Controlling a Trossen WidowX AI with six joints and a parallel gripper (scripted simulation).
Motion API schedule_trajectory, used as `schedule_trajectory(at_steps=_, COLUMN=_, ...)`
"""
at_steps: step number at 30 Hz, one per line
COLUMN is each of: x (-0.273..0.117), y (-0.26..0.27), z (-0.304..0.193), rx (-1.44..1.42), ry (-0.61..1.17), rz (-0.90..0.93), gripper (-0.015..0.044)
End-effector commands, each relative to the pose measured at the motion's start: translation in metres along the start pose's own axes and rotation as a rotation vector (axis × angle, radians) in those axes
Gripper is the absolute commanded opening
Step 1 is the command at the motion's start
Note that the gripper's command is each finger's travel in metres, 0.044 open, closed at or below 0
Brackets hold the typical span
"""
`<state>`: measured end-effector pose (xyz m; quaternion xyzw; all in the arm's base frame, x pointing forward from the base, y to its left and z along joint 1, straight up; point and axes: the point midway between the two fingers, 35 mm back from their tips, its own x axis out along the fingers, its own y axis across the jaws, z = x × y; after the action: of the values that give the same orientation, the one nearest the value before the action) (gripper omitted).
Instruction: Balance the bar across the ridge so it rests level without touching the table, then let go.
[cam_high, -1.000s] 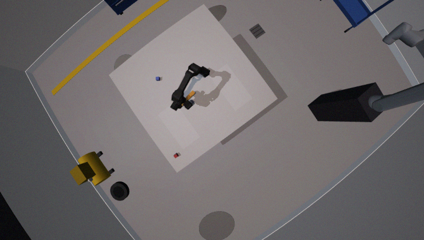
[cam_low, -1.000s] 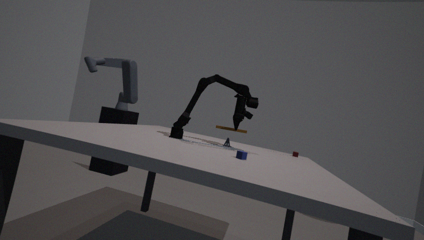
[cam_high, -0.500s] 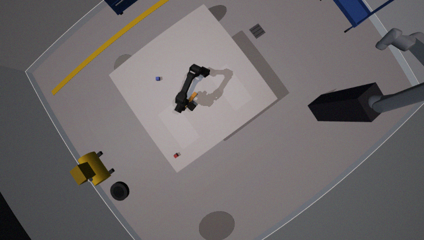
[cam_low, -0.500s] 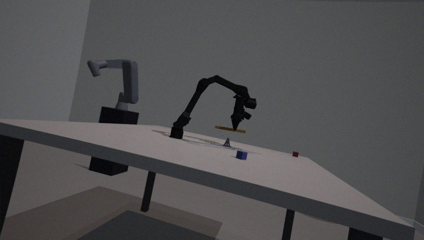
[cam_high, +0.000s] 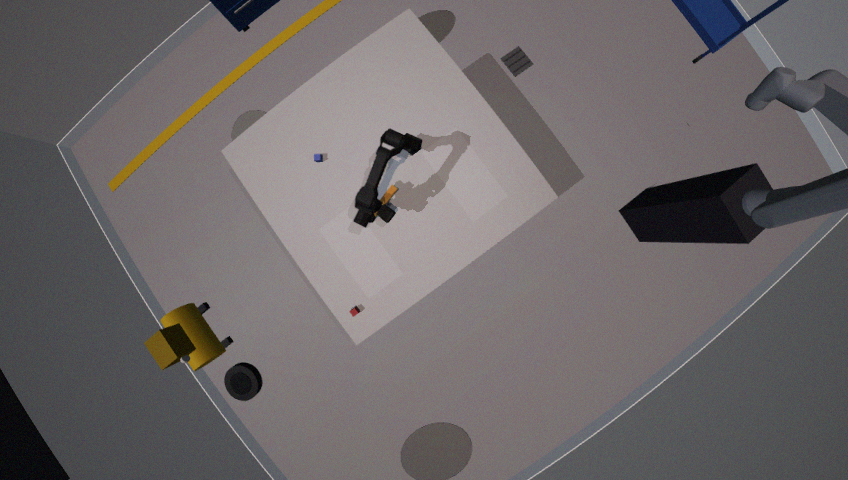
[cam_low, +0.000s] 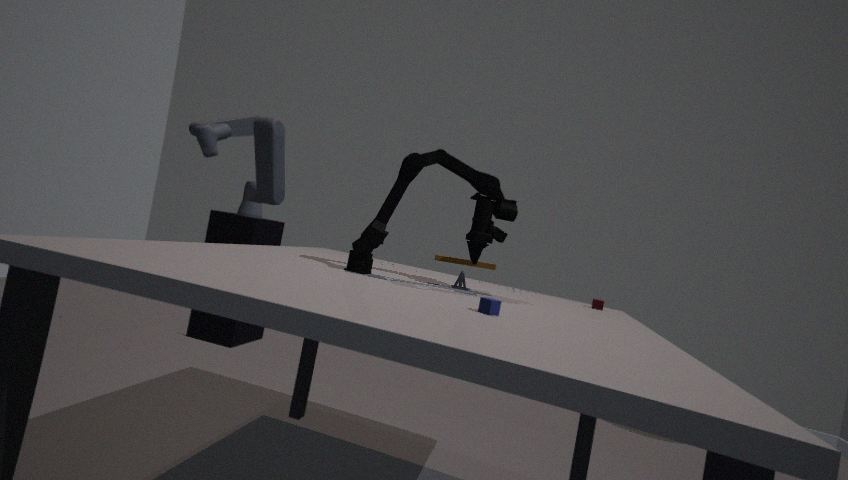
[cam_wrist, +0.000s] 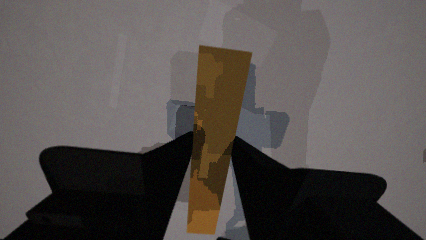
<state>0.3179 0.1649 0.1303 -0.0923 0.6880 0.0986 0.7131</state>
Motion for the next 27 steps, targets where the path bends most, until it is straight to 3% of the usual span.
schedule_trajectory(at_steps=1, x=0.0079, y=0.0006, z=-0.0006, rx=0.0, ry=0.002, rz=0.003, gripper=0.0)
schedule_trajectory(at_steps=27, x=0.0163, y=0.0005, z=-0.0012, rx=0.0, ry=0.002, rz=0.003, gripper=0.0)
